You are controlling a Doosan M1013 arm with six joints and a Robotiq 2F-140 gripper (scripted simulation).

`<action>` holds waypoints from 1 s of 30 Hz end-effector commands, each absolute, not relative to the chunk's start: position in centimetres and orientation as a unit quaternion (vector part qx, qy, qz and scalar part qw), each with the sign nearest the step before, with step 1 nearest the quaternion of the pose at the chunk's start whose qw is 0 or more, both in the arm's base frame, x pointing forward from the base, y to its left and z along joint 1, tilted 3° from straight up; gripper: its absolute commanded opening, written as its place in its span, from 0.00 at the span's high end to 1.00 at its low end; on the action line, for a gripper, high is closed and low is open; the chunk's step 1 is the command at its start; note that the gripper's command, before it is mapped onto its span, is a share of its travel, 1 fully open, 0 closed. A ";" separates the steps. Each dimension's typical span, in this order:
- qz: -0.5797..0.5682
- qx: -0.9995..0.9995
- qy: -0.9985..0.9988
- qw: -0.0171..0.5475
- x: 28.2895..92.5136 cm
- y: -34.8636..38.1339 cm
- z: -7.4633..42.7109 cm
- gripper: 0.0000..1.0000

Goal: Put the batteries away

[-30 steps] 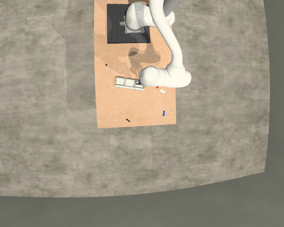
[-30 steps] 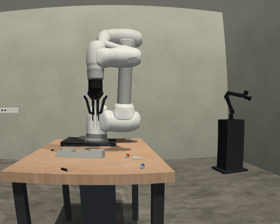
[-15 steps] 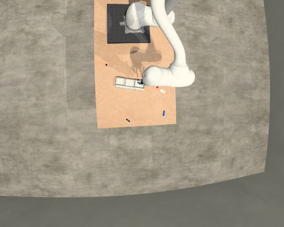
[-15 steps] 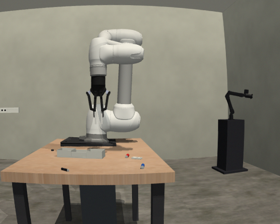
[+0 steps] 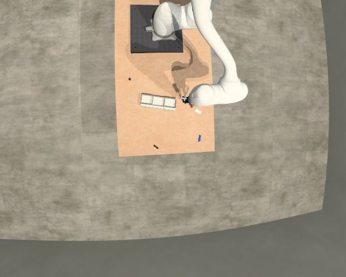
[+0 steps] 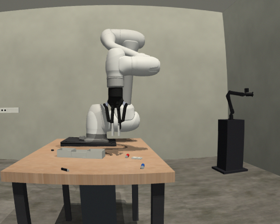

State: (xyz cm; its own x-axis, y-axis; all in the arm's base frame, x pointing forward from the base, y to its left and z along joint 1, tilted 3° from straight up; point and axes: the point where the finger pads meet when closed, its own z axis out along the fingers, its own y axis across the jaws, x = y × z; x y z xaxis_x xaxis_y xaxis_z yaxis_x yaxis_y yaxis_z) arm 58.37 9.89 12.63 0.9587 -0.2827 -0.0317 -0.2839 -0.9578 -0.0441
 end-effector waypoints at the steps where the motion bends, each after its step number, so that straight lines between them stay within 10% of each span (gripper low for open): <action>1: 0.012 -0.989 0.145 0.023 58.9 13.1 10.7 0.74; 30: 0.012 -0.989 0.145 0.023 59.1 15.7 9.1 0.74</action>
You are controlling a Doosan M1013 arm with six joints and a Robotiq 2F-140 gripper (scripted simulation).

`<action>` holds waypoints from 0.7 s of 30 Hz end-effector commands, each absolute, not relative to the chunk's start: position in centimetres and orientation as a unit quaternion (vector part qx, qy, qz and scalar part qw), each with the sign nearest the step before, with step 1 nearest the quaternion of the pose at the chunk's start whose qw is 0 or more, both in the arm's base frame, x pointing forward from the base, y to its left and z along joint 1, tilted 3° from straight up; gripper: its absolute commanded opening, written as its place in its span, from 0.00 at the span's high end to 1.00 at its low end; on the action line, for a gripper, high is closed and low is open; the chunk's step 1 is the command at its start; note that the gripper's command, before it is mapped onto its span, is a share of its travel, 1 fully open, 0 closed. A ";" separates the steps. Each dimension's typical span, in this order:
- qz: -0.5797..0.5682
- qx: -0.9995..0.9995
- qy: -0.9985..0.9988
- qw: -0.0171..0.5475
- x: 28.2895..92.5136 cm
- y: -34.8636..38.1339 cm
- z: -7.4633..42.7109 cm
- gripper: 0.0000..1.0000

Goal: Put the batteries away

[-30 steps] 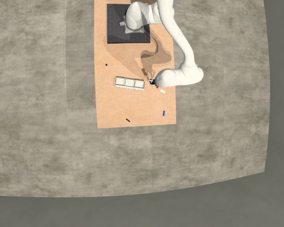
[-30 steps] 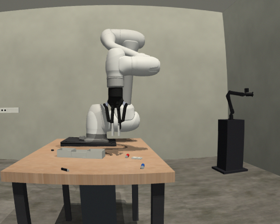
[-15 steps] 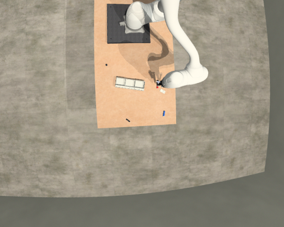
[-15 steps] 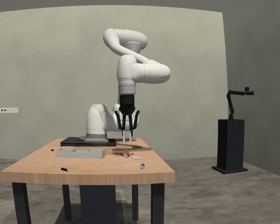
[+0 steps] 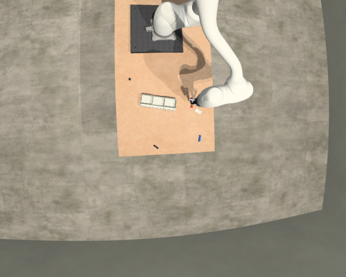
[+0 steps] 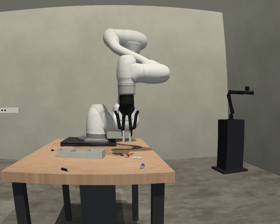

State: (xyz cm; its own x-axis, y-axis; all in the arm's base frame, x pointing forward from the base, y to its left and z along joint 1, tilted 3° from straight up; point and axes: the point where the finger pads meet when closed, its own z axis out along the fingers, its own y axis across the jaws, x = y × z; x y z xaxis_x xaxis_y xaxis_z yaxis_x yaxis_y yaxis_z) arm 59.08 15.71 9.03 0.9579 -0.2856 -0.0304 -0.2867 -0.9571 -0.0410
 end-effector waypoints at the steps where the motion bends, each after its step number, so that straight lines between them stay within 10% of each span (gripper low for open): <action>1: 0.012 -0.989 0.145 0.023 59.1 15.7 9.1 0.74; 21: 0.012 -0.989 0.145 0.023 59.0 15.9 5.1 0.74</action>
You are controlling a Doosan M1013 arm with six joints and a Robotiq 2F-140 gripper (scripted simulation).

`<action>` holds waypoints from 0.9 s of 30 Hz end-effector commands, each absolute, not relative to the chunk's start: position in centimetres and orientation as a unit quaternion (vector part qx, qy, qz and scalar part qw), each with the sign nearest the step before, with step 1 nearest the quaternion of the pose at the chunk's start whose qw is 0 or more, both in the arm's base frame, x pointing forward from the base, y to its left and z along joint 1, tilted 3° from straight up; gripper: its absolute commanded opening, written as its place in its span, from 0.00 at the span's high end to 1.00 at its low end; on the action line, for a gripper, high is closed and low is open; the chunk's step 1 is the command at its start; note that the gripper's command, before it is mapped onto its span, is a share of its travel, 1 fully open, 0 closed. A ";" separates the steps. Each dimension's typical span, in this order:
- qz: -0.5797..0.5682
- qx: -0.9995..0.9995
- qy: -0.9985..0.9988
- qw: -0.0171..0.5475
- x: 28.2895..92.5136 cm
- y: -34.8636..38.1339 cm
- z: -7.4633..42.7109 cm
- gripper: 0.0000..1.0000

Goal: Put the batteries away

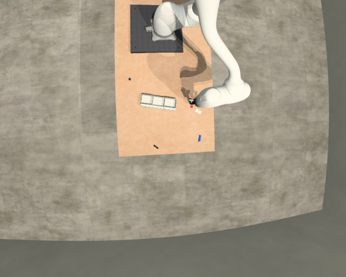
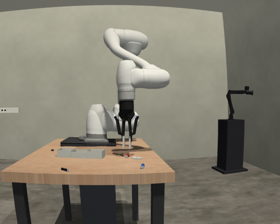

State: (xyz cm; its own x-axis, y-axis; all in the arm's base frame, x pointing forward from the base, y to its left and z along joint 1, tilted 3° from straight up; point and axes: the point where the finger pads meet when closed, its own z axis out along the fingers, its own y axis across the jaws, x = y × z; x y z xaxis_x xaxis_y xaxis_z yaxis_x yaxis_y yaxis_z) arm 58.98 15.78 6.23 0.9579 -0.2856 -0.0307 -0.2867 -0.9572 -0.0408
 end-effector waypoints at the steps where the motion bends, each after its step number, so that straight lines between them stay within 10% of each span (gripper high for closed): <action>1: 0.012 -0.989 0.145 0.023 59.0 15.9 4.7 0.74; 27: 0.012 -0.989 0.145 0.023 59.0 16.0 1.7 0.74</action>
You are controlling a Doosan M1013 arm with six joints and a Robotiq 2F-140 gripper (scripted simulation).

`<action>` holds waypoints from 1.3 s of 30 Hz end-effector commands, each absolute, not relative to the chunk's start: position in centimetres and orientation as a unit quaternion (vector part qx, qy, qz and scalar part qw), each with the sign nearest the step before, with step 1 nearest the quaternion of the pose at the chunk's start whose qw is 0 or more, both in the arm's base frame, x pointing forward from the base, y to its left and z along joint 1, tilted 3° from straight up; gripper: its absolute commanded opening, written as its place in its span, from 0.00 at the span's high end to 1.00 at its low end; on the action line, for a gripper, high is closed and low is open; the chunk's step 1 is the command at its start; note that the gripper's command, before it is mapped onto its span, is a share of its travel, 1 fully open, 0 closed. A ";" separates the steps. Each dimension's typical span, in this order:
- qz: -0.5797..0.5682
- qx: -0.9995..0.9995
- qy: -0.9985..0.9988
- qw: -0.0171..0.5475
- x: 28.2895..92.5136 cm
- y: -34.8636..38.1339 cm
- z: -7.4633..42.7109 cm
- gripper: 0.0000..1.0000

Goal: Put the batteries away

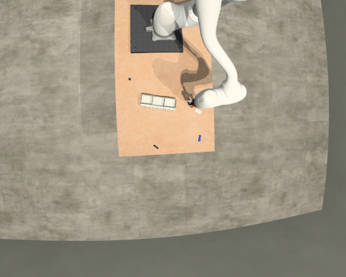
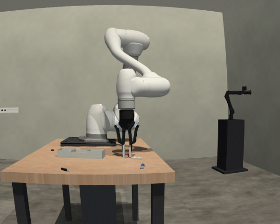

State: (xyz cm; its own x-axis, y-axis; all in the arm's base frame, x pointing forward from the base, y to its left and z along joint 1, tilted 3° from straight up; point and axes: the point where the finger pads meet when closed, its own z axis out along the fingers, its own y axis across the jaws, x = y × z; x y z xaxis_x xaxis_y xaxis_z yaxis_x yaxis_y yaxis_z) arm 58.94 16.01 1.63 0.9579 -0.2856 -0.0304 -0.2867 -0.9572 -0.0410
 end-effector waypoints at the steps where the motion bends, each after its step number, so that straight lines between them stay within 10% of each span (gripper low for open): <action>1: 0.012 -0.989 0.145 0.023 59.0 16.0 1.7 0.74; 39: 0.012 -0.989 0.145 0.023 59.0 16.0 2.3 0.85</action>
